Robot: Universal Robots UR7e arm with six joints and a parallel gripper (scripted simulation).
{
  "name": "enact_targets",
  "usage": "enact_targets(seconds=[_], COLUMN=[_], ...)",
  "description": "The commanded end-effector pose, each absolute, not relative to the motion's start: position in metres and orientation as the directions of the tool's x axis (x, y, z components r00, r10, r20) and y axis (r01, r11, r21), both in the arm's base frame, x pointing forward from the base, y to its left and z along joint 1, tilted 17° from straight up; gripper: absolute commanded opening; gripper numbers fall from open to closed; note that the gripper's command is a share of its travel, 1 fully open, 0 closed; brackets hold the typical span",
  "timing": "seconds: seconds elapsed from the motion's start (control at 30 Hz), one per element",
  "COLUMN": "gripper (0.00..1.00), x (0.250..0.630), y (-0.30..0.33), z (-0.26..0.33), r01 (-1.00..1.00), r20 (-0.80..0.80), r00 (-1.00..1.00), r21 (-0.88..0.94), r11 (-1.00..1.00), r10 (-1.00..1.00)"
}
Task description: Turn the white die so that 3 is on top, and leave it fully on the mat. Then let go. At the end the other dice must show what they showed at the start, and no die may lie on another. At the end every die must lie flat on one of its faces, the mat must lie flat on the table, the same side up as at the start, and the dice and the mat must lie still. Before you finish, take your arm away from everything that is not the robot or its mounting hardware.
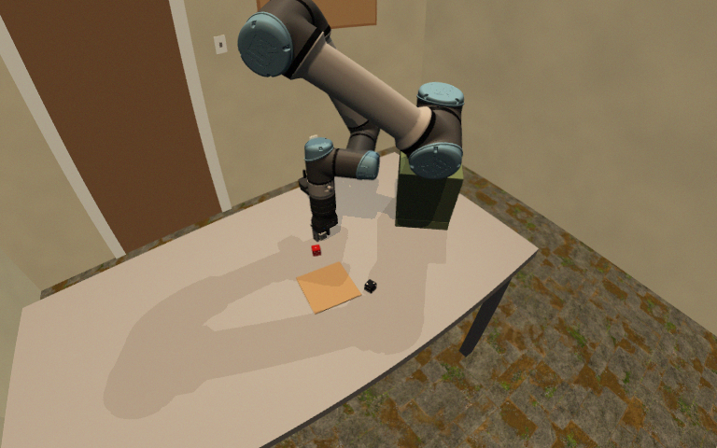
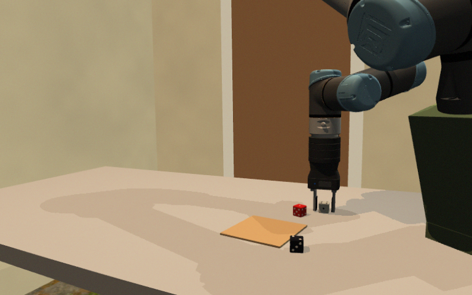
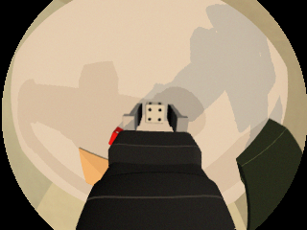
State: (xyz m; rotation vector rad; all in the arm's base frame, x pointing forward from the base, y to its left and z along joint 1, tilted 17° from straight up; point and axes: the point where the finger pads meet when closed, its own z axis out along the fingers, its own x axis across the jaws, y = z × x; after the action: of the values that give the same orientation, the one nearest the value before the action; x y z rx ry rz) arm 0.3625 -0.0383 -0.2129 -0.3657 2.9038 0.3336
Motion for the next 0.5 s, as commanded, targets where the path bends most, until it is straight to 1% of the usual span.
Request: enact_targets(seconds=[0.0, 0.03, 0.07, 0.47], gripper=[0.79, 0.79, 0.49, 0.49], x=[0.3628, 0.3628, 0.3628, 0.3628], y=[-0.0386, -0.0386, -0.0386, -0.0386], z=[-0.2127, -0.2127, -0.2127, -0.2127], r01=[-0.264, -0.264, -0.264, -0.264], r20=[-0.220, -0.220, -0.220, -0.220], r00=[-0.950, -0.950, -0.950, -0.950], r21=[0.196, 0.196, 0.196, 0.196], r11=[0.944, 0.944, 0.944, 0.944], r10=[-0.220, -0.220, -0.220, -0.220])
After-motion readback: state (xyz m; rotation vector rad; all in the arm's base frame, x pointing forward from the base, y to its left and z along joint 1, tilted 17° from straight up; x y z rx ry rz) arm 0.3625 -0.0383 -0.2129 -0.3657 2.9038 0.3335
